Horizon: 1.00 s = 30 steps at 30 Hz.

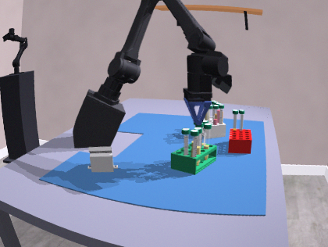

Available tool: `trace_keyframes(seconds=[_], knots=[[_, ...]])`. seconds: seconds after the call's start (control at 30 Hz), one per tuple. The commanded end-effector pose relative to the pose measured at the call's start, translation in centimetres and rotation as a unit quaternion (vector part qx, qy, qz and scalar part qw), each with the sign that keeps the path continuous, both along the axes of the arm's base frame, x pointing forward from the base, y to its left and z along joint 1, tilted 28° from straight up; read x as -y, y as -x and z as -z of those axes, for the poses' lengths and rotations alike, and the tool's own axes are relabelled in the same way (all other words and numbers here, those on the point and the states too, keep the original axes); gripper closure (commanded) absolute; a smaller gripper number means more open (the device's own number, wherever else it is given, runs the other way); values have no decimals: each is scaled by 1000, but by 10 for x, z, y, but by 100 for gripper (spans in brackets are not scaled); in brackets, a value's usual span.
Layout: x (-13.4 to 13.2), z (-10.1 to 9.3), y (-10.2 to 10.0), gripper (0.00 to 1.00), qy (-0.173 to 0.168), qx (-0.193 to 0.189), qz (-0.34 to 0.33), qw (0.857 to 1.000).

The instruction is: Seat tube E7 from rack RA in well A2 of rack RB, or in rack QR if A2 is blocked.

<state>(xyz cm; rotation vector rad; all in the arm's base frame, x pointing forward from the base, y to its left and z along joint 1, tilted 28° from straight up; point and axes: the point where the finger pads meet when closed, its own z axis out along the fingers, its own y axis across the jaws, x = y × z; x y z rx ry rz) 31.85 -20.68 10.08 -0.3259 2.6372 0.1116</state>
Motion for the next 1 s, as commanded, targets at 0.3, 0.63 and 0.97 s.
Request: trace_keyframes(seconds=[0.3, 0.63, 0.97], knots=[[-4, 10, -4, 70, -2, 0, -1, 1000], [-4, 13, -5, 70, -2, 0, 0, 1000], [-2, 11, -4, 100, 1, 2, 2, 1000]])
